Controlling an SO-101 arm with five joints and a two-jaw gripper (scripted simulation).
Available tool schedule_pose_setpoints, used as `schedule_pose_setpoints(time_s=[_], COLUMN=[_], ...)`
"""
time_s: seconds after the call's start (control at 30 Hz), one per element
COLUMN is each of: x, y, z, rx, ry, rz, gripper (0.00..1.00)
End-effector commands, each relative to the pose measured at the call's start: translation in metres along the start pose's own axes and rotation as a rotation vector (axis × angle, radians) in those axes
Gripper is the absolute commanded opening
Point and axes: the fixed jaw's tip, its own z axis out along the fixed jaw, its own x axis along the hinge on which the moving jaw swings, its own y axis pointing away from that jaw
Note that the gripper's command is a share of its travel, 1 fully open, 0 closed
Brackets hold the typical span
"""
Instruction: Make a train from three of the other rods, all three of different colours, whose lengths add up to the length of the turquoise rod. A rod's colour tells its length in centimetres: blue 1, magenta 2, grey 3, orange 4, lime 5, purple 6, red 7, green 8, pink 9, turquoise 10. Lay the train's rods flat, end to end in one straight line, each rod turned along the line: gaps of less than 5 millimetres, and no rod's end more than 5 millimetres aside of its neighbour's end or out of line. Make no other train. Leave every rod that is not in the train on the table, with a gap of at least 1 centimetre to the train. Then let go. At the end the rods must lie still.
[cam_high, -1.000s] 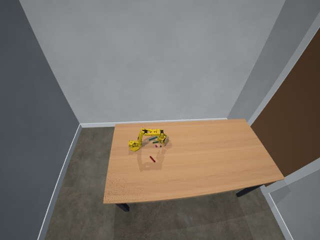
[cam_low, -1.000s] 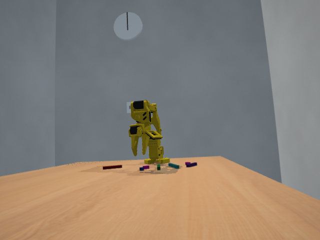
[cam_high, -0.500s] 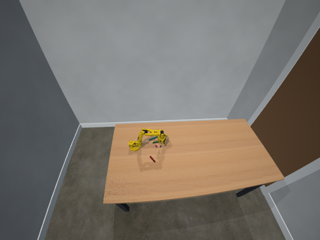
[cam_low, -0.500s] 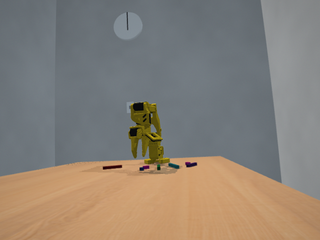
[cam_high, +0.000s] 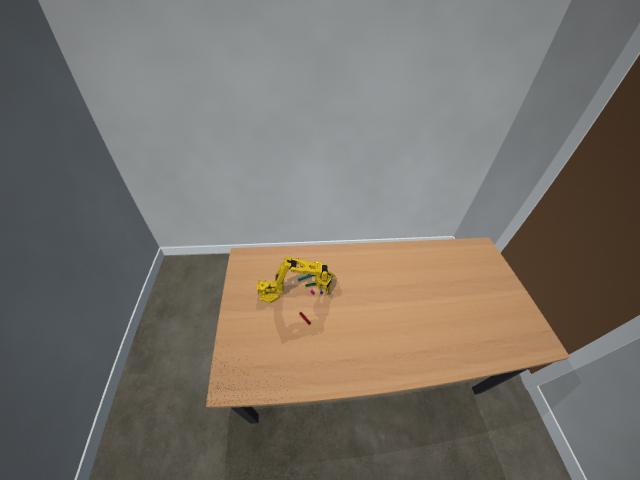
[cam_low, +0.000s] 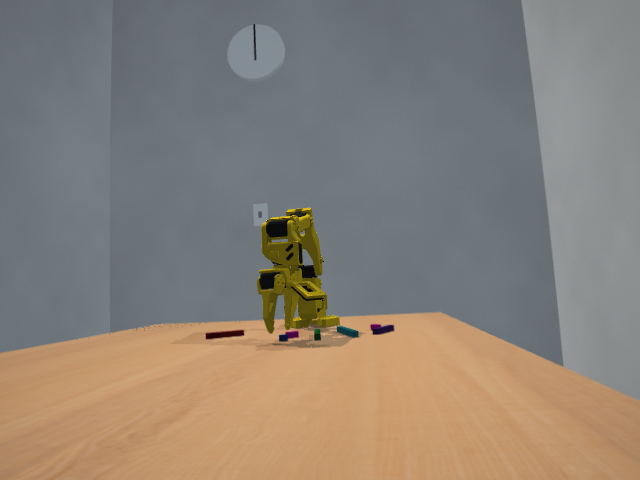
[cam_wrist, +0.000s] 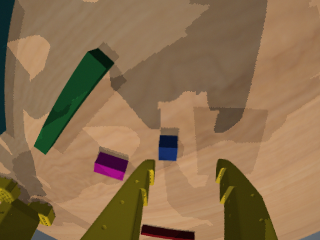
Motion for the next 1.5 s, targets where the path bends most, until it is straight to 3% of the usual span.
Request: schedule_pose_setpoints(time_s=[0.0, 0.57, 1.47], x=[-0.007, -0.006, -0.006], y=[-0.007, -0.006, -0.006], z=[-0.010, 0.000, 0.000], rx=[0.079, 0.080, 0.080], ry=[-0.054, -0.054, -0.054], rz=[0.000, 0.000, 0.000], gripper=[0.19, 0.19, 0.17])
